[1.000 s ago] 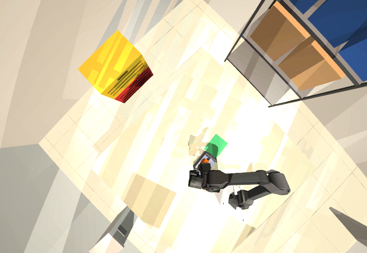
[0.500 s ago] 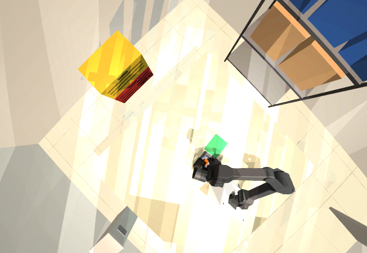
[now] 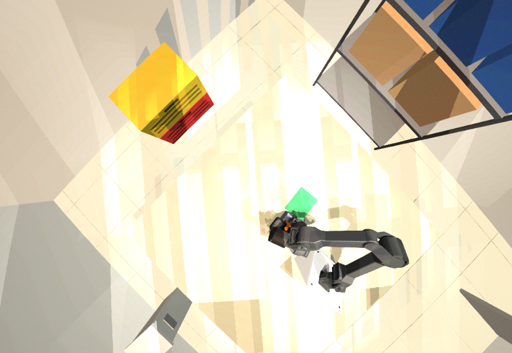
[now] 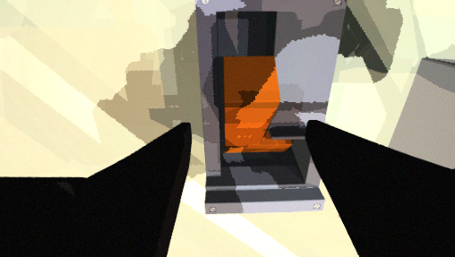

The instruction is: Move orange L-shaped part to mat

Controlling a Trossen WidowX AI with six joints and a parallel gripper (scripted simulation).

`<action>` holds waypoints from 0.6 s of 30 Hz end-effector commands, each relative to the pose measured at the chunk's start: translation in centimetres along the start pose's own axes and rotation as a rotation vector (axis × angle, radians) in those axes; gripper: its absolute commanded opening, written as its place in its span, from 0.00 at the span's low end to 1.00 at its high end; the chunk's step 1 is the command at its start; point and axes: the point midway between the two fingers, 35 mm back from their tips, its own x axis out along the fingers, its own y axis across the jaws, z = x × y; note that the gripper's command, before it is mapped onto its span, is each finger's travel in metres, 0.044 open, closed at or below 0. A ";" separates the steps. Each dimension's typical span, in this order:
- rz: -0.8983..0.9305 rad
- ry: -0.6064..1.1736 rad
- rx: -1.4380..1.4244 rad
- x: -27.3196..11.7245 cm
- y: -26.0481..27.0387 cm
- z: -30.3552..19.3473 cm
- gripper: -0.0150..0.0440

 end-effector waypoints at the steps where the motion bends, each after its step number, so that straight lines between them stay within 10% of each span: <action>1: -0.007 -0.003 -0.002 0.8 -0.1 0.0 0.73; 18: -0.007 -0.004 -0.002 3.6 -0.2 0.1 0.73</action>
